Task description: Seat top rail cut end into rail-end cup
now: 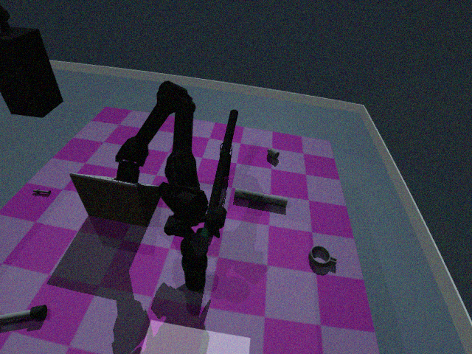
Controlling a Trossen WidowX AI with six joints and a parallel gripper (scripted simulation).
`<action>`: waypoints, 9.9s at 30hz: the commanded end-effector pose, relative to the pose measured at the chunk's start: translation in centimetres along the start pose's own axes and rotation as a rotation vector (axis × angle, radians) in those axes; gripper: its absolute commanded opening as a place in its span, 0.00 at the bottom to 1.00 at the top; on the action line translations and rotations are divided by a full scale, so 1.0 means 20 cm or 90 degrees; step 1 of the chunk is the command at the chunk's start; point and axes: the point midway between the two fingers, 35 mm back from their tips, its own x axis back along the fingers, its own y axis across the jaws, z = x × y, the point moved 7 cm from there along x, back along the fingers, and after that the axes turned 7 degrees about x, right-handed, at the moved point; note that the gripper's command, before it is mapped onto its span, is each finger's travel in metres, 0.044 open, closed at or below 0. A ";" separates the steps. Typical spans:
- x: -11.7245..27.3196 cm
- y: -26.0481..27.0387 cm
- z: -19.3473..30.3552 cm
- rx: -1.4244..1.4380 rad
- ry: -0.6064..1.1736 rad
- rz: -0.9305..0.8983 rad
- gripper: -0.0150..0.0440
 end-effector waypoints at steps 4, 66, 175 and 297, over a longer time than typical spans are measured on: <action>0.08 -0.06 -0.08 0.007 0.002 0.003 1.00; 0.17 -0.43 -0.93 0.003 -0.042 -0.327 1.00; -0.04 -0.29 -0.83 0.054 0.136 -0.351 0.25; -0.05 -0.29 -0.73 0.052 0.107 -0.364 0.25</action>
